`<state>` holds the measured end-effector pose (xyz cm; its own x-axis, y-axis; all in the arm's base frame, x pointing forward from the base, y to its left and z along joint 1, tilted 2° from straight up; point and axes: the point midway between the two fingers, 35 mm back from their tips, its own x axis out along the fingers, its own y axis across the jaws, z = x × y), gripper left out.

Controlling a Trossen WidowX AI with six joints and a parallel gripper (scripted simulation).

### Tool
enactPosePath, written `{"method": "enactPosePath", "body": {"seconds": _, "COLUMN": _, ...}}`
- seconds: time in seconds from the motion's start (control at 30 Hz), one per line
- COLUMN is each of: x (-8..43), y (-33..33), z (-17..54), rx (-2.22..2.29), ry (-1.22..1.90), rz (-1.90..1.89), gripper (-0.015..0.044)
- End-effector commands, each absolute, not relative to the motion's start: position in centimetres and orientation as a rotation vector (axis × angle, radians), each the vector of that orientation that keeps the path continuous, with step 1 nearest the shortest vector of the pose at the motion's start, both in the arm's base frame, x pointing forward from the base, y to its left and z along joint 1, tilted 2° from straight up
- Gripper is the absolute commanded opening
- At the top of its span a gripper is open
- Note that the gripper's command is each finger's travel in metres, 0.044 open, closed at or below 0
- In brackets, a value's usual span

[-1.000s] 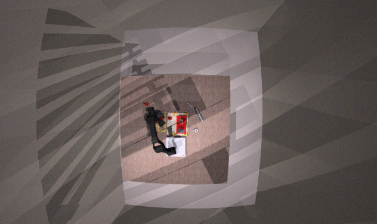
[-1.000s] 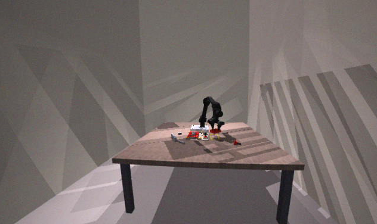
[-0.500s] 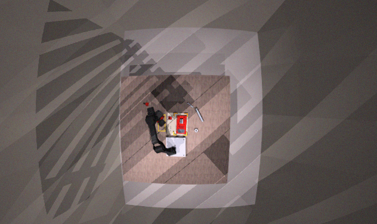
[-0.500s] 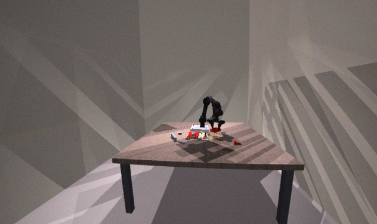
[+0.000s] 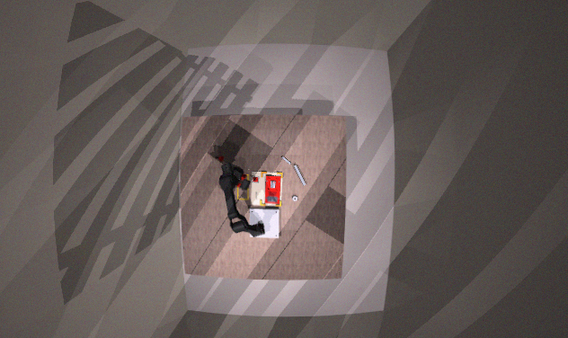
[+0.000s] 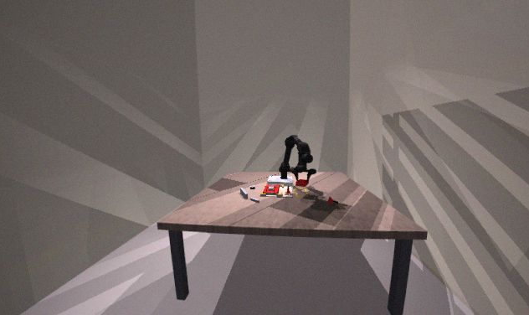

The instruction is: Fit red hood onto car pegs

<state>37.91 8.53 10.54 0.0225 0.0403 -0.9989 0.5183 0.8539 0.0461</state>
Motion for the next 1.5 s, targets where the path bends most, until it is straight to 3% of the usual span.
{"method": "enactPosePath", "body": {"seconds": 0.0, "x": 37.92, "y": 8.55, "z": 10.56, "rx": 0.402, "ry": 1.524, "rz": -0.329, "gripper": 0.0}}
{"method": "enactPosePath", "body": {"seconds": 1.47, "x": 37.64, "y": 8.47, "z": 10.62, "rx": -0.363, "ry": 1.497, "rz": 0.414, "gripper": 0.0}}
